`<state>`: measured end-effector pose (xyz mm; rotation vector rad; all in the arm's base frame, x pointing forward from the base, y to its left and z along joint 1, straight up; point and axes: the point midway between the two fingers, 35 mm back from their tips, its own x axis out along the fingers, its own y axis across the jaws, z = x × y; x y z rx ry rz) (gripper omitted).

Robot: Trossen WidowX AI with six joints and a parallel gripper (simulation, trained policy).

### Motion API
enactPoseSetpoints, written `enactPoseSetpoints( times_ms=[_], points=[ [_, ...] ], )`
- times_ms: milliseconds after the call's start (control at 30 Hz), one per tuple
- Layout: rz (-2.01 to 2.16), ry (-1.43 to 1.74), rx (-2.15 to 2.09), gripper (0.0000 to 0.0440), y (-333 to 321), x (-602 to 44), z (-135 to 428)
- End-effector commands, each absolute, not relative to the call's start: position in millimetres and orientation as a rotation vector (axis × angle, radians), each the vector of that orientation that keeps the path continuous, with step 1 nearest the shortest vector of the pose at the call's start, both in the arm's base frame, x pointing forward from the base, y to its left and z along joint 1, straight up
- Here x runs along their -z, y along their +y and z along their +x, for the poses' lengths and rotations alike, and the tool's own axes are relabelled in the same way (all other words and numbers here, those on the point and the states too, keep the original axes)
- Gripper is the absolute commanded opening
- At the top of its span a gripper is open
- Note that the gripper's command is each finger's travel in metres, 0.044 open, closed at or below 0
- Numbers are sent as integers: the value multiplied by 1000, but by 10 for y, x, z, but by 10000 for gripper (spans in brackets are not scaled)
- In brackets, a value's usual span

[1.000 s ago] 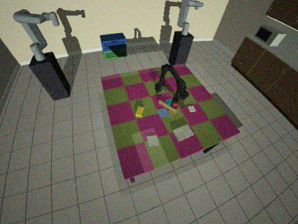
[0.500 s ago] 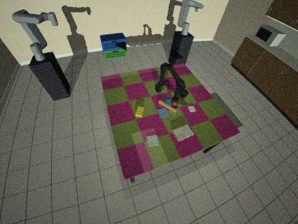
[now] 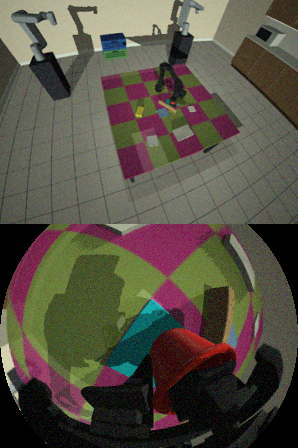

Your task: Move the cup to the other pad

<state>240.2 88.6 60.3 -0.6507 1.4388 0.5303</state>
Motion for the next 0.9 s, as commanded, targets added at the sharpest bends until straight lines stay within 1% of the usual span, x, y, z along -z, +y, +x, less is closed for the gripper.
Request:
enactPoseSetpoints(
  times_ms=[0, 167, 300, 867],
  points=[
    [-648, 1426, -515, 30, 874, -581, 2395],
    [-633, 1404, -508, 57, 866, -582, 2401],
    [-613, 1361, -509, 114, 877, -652, 2443],
    [-563, 1246, -549, 182, 888, -864, 2368]
  ],
)
